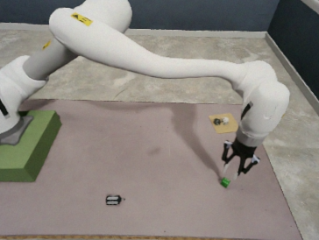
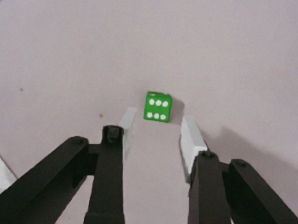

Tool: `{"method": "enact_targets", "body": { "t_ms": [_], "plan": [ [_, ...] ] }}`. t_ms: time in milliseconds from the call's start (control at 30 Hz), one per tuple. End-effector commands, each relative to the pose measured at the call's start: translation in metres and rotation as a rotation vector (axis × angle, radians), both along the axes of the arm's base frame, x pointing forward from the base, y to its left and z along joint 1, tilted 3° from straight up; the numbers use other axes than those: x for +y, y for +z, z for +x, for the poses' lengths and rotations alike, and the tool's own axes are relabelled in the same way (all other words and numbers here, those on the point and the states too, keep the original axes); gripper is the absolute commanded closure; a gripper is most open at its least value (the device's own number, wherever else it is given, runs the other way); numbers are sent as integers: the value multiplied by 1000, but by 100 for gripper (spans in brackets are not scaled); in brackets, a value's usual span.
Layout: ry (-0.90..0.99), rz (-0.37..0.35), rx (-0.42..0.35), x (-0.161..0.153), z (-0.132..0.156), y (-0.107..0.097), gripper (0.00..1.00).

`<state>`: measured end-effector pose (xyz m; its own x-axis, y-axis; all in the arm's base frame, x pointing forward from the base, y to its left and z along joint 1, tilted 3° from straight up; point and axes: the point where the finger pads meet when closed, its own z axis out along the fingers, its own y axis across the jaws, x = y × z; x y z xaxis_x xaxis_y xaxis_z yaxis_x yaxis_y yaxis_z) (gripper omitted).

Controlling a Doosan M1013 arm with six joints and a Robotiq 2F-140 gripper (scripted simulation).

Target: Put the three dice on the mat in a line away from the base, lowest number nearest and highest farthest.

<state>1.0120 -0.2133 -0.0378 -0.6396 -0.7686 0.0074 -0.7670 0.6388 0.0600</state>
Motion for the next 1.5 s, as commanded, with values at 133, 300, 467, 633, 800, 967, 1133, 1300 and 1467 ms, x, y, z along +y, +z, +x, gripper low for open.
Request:
{"method": "enact_targets", "body": {
  "t_ms": [133,300,467,633,800,967,1133,1300,1467],
  "plan": [
    [0,0,-2,0,1,1,65],
    [0,0,-2,0,0,-1,65],
    [0,0,-2,0,0,-5,65],
    [0,0,-2,0,0,-9,65],
    [0,0,-2,1,0,-16,65],
    [0,0,-2,1,-1,-24,65],
    [0,0,-2,1,-1,-30,65],
    [0,0,-2,1,-1,-36,65],
    [0,0,-2,1,-1,-43,65]
  ]
}}
